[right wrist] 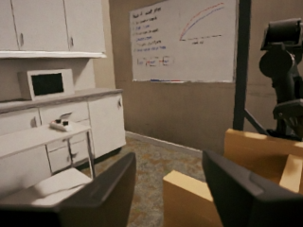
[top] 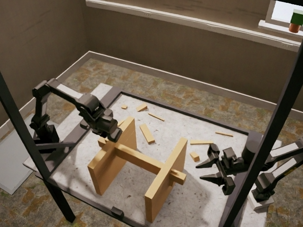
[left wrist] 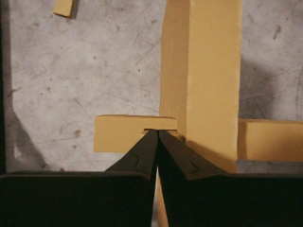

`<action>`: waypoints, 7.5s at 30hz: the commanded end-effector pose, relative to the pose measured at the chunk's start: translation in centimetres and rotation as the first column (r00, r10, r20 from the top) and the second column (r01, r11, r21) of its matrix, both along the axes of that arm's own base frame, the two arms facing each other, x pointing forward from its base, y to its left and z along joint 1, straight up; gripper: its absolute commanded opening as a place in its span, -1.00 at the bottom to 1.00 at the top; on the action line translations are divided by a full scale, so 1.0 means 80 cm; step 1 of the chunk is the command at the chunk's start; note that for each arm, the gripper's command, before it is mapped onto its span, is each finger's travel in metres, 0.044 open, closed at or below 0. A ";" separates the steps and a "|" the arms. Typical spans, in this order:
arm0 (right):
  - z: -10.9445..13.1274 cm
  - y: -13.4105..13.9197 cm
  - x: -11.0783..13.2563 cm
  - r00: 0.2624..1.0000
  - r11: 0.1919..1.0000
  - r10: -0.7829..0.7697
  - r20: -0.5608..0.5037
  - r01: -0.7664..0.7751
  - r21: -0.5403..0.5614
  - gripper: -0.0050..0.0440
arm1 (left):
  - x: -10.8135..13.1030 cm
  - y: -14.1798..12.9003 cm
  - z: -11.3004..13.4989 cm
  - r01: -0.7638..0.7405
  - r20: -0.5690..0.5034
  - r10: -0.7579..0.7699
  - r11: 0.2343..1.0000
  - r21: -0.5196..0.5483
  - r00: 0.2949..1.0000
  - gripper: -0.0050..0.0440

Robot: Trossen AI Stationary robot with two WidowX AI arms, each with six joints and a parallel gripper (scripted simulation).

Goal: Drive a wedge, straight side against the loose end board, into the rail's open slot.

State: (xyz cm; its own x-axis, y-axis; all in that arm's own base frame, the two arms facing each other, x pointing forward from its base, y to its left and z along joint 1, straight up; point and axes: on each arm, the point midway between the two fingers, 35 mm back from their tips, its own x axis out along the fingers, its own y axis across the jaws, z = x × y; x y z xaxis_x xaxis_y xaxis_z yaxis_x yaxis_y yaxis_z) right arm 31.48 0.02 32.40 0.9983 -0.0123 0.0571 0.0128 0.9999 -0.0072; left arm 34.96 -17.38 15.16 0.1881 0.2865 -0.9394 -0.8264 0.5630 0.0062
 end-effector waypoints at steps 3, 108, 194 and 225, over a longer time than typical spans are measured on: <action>0.014 0.001 -0.001 1.000 1.000 0.001 0.023 -0.001 -0.002 0.02 | -0.002 0.000 0.008 0.006 0.025 -0.005 1.000 -0.020 1.000 -1.00; 0.014 0.001 -0.001 1.000 1.000 0.001 0.023 -0.001 -0.002 0.02 | -0.006 -0.013 0.016 0.002 0.015 -0.002 1.000 -0.015 1.000 -1.00; 0.011 -0.001 0.000 1.000 1.000 0.010 0.014 -0.010 0.008 0.02 | 0.002 0.175 0.187 0.474 0.682 -0.661 0.731 0.491 0.314 -1.00; 0.012 -0.001 0.000 1.000 1.000 0.011 0.015 -0.011 0.009 0.02 | -0.042 0.217 0.214 0.250 0.548 -0.823 0.568 0.784 0.151 -1.00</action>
